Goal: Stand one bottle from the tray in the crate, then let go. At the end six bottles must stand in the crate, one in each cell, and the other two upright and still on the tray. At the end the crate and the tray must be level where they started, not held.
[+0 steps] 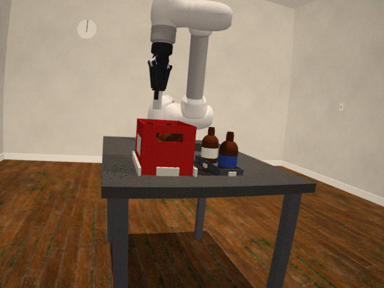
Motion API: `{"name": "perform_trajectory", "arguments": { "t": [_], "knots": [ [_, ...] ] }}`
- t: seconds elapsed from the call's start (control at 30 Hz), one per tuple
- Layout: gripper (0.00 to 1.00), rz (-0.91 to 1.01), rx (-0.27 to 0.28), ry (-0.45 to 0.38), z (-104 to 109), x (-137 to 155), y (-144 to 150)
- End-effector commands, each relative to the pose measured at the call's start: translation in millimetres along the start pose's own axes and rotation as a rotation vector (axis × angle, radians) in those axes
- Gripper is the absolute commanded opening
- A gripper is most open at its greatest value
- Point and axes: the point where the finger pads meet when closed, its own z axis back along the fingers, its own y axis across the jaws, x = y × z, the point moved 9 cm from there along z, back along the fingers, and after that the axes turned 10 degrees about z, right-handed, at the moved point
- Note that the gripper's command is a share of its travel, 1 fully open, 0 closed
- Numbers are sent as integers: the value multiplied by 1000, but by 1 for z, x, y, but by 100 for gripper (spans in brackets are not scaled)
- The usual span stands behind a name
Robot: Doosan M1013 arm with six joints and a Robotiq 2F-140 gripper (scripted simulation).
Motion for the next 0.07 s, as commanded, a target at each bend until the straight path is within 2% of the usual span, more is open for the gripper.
{"name": "perform_trajectory", "arguments": {
  "t": [0.0,0.03],
  "knots": [
    [0,0,0,0,0,0,0],
    [0,0,0,0,0,0,0]
  ]
}}
